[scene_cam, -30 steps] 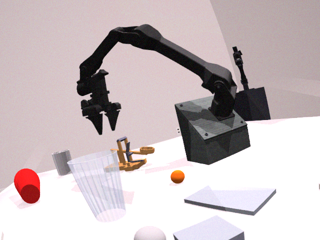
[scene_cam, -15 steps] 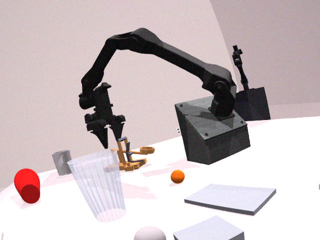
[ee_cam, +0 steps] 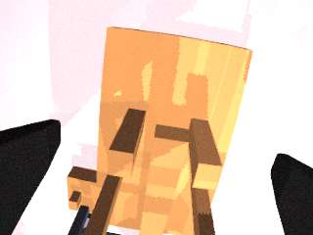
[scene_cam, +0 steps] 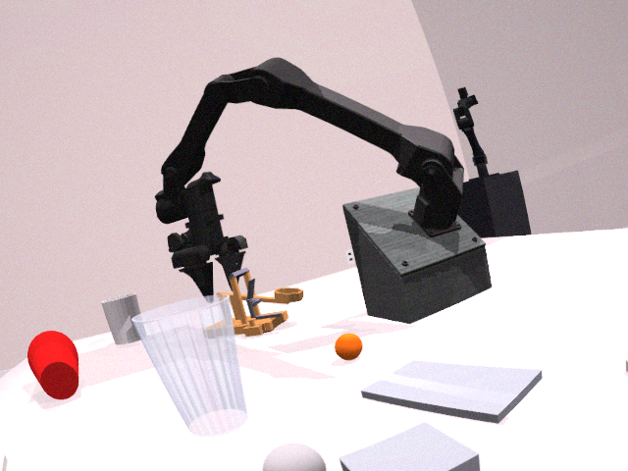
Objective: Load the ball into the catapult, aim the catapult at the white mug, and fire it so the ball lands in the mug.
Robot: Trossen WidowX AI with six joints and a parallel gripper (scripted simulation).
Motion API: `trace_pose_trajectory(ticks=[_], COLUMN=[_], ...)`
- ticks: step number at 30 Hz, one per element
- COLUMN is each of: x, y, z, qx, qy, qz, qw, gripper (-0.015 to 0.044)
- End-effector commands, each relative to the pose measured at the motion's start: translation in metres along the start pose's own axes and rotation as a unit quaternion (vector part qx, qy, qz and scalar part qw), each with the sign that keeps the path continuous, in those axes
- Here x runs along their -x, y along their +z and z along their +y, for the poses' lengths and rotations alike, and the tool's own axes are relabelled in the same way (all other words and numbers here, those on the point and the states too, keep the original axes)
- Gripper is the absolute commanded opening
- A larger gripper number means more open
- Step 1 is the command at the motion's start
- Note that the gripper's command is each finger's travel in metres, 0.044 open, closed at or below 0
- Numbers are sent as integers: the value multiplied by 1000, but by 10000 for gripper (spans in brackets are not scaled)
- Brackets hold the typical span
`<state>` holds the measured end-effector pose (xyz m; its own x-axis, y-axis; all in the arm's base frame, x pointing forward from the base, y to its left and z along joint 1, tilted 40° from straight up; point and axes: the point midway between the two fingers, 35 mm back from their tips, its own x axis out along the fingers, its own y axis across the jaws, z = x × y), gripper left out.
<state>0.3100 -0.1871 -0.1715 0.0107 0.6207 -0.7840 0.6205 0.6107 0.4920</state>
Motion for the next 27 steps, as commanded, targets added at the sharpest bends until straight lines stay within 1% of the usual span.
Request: trace_pose_trajectory(ticks=[1,17,22,27], x=[-9,-35,-37,-34], y=[-1,-2,-3,-1], z=[1,1,1,1], qx=[-2,-2,-2,0], qy=[2,3,3,1], qz=[3,3,3,2], qw=[1000,1000,1000,1000], gripper=[440,440,440,309])
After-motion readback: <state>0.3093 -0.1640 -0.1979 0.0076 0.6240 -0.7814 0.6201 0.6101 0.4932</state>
